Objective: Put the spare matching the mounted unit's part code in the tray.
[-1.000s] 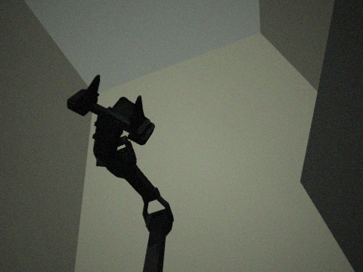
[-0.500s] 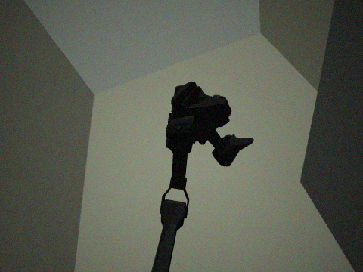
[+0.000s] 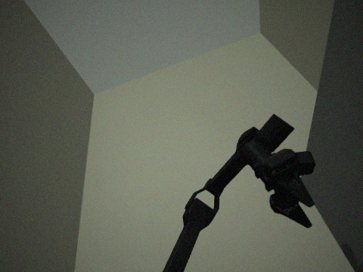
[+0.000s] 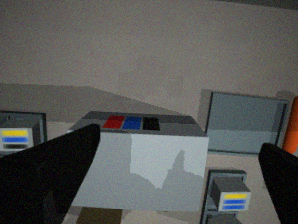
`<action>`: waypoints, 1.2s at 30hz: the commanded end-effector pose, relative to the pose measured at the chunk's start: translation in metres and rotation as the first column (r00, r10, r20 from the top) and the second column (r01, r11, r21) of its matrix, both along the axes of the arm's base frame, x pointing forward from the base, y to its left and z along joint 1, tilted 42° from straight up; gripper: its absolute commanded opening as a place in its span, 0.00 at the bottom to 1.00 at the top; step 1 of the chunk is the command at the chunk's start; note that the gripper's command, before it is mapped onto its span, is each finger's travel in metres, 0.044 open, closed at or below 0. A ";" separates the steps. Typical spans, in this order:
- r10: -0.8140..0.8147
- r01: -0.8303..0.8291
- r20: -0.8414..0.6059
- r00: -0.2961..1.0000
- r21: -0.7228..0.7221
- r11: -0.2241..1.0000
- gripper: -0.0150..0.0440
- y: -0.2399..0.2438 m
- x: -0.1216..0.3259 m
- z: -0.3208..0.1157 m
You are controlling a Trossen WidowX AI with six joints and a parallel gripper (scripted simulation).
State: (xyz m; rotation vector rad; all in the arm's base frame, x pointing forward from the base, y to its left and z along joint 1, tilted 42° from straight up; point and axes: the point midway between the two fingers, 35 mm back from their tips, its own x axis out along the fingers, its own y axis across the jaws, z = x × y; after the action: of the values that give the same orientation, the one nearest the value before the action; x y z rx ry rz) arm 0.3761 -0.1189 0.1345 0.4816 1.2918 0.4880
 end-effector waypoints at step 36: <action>0.798 -0.753 0.437 0.415 -0.328 0.571 1.00 0.171 -0.160 0.063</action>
State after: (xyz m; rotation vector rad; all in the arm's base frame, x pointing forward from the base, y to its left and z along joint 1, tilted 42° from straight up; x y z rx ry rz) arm 0.2493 0.0323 0.2007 -0.2556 0.9939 1.1534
